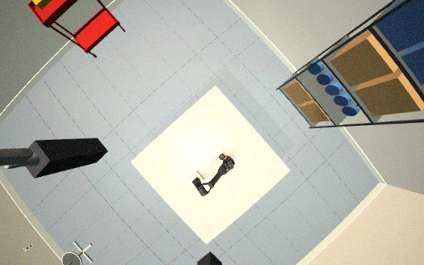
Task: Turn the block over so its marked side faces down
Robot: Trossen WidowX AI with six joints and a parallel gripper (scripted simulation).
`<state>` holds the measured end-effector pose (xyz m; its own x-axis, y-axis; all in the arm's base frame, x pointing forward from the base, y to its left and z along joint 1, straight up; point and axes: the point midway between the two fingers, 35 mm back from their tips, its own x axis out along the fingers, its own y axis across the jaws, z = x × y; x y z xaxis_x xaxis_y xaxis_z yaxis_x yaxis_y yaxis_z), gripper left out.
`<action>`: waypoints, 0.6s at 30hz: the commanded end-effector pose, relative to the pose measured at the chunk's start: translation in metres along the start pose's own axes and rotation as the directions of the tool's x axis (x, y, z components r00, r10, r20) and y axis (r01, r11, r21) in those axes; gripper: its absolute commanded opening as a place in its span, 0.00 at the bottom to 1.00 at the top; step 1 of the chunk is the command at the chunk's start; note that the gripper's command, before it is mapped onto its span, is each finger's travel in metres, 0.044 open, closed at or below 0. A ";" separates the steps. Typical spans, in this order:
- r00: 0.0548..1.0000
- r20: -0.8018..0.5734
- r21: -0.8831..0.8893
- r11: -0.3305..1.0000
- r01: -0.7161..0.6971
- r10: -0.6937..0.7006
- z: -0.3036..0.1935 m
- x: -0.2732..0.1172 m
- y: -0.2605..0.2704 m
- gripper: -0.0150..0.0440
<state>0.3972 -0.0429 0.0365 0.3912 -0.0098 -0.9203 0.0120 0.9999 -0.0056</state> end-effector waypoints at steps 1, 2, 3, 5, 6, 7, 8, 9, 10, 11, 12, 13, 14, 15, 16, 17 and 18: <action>0.999 0.050 0.000 1.000 -0.005 0.005 -0.003 0.000 0.000 0.25; 0.998 0.065 0.000 1.000 -0.005 0.005 -0.004 0.000 0.000 0.25; 0.997 0.079 -0.001 1.000 -0.004 0.004 -0.004 0.000 0.000 0.25; 0.994 0.108 -0.001 1.000 -0.004 0.004 -0.005 -0.001 0.000 0.25; 0.992 0.122 -0.002 1.000 -0.004 0.004 -0.006 -0.001 0.001 0.25; 0.991 0.137 -0.002 1.000 -0.004 0.004 -0.006 -0.002 0.001 0.25; 0.989 0.151 -0.003 1.000 -0.004 0.004 -0.007 -0.002 0.001 0.25; 0.986 0.165 -0.003 1.000 -0.003 0.004 -0.008 -0.003 0.001 0.25; 0.984 0.177 -0.003 1.000 -0.003 0.004 -0.008 -0.003 0.001 0.25; 0.983 0.184 -0.004 1.000 -0.003 0.004 -0.009 -0.003 0.001 0.25; 0.982 0.186 -0.004 1.000 -0.003 0.004 -0.009 -0.004 0.001 0.25; 0.982 0.189 -0.004 1.000 -0.003 0.004 -0.009 -0.003 0.001 0.25; 0.981 0.196 -0.003 1.000 -0.003 0.003 -0.008 -0.001 0.001 0.25; 0.978 0.208 -0.003 1.000 -0.003 0.003 -0.008 0.001 0.001 0.25; 0.975 0.222 -0.002 1.000 -0.003 0.003 -0.007 0.004 0.000 0.25; 0.972 0.237 -0.002 1.000 -0.003 0.003 -0.007 0.007 0.000 0.25; 0.968 0.251 -0.001 1.000 -0.003 0.003 -0.006 0.010 0.000 0.25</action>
<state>0.3948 -0.0431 0.0335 0.5908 -0.0136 -0.8067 0.0115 0.9999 -0.0084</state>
